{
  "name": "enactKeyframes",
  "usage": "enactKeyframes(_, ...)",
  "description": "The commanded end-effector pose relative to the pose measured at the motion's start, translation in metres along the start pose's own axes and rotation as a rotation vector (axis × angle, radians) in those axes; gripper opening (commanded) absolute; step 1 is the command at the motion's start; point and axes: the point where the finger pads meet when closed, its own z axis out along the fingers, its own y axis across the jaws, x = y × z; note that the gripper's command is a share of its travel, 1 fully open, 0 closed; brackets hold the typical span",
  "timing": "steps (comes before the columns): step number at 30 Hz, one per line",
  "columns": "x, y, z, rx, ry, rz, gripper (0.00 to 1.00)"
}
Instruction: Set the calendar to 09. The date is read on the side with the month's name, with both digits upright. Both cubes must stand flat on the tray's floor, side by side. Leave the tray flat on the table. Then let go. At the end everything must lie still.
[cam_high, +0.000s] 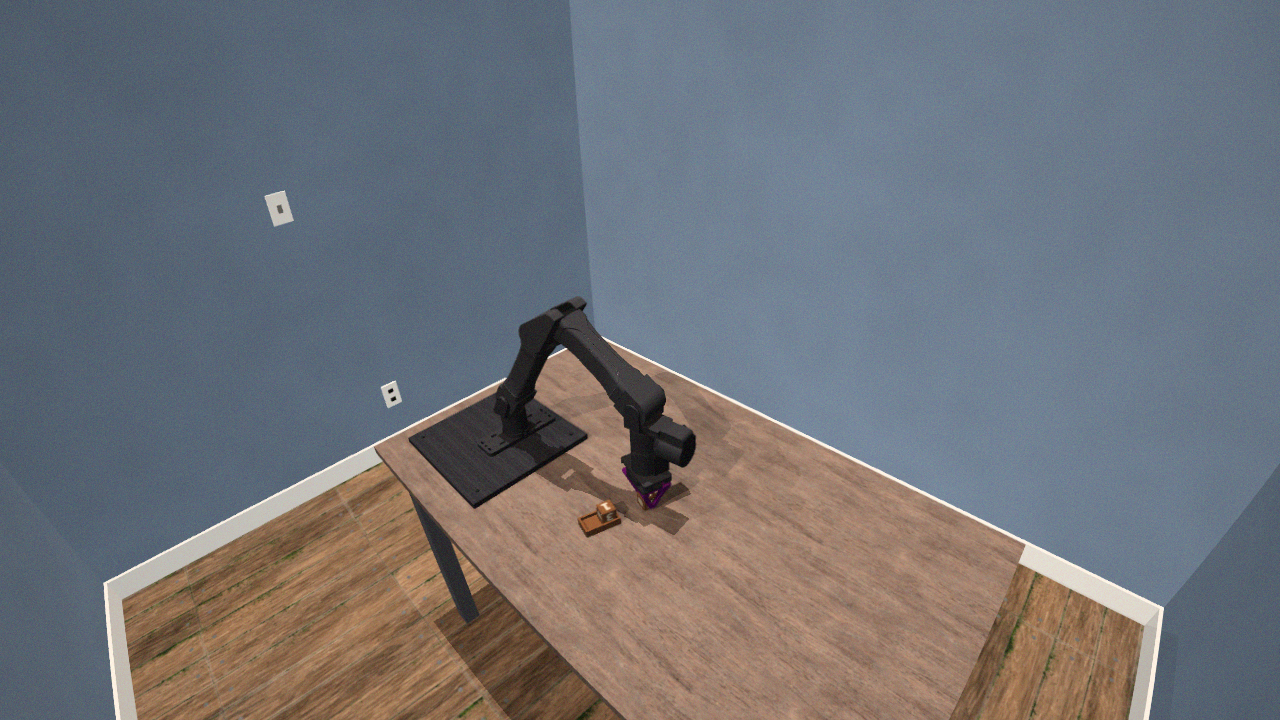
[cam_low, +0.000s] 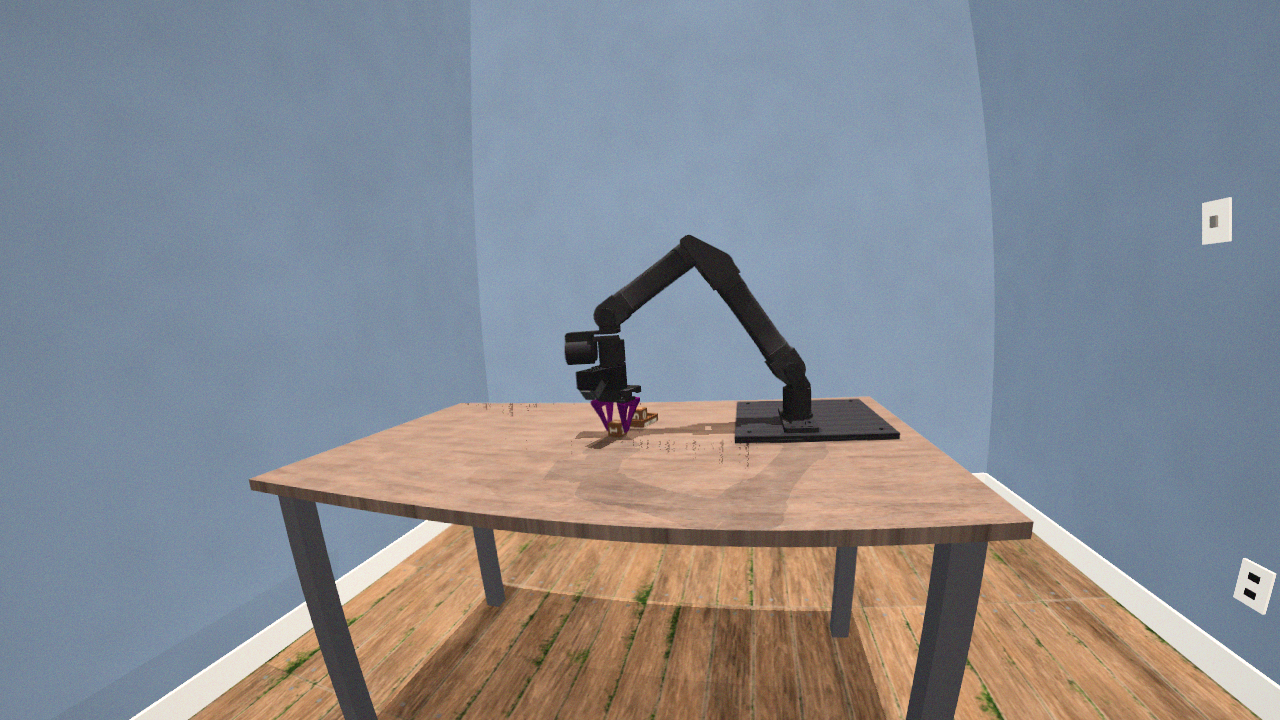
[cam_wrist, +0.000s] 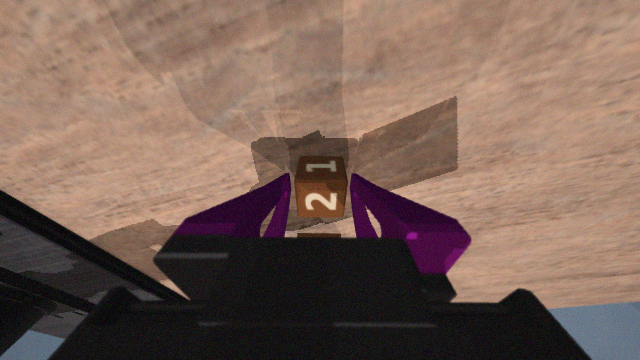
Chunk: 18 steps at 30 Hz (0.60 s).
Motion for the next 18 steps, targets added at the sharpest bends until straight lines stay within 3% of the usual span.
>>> enactKeyframes(1,-0.0009,-0.0025,-0.0044,0.013,-0.007,0.000,0.47)
enactKeyframes(5,-0.0009,-0.0025,-0.0044,0.013,-0.007,0.000,0.47)
enactKeyframes(6,-0.0009,-0.0025,-0.0044,0.013,-0.007,0.000,0.27)
enactKeyframes(18,-0.0009,-0.0025,-0.0044,0.013,-0.007,0.000,0.27)
